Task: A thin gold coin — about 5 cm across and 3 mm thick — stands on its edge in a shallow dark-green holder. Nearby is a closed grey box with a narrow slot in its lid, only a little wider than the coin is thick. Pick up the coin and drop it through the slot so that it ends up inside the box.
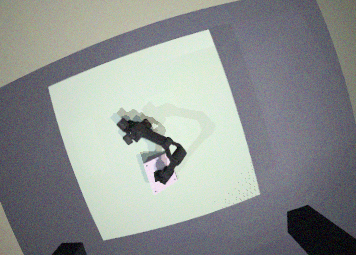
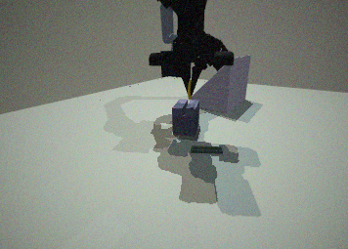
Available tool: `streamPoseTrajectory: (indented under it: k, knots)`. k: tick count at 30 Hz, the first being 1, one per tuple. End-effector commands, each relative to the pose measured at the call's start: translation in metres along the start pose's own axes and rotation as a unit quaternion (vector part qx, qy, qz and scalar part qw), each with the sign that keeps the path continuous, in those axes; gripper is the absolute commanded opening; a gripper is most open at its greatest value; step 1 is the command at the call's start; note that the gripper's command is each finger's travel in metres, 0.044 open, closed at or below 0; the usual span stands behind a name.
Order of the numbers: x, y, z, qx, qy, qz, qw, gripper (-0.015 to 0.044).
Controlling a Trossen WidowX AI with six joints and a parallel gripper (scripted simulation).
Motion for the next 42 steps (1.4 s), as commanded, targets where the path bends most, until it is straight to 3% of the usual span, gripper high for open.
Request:
streamPoseTrajectory:
  k: [1, 11, 42]
  knots:
    - [0.002, 0.008, -0.006, -0.002, 0.002, 0.001, 1.0, 0.0]
    - [0.004, 0.028, -0.019, -0.003, 0.002, 0.002, 1.0, 0.0]
    - [0.004, 0.028, -0.019, -0.001, 0.0, 0.001, 1.0, 0.0]
Point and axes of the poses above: the point midway between the two fingers, 35 mm back from their tips, its own x axis out along the fingers, its own z axis across the jaws, y = z × x, the point moved 6 cm from there along -x, back along the fingers, and after that the axes turned 9 degrees about x, right-handed, at the moved point
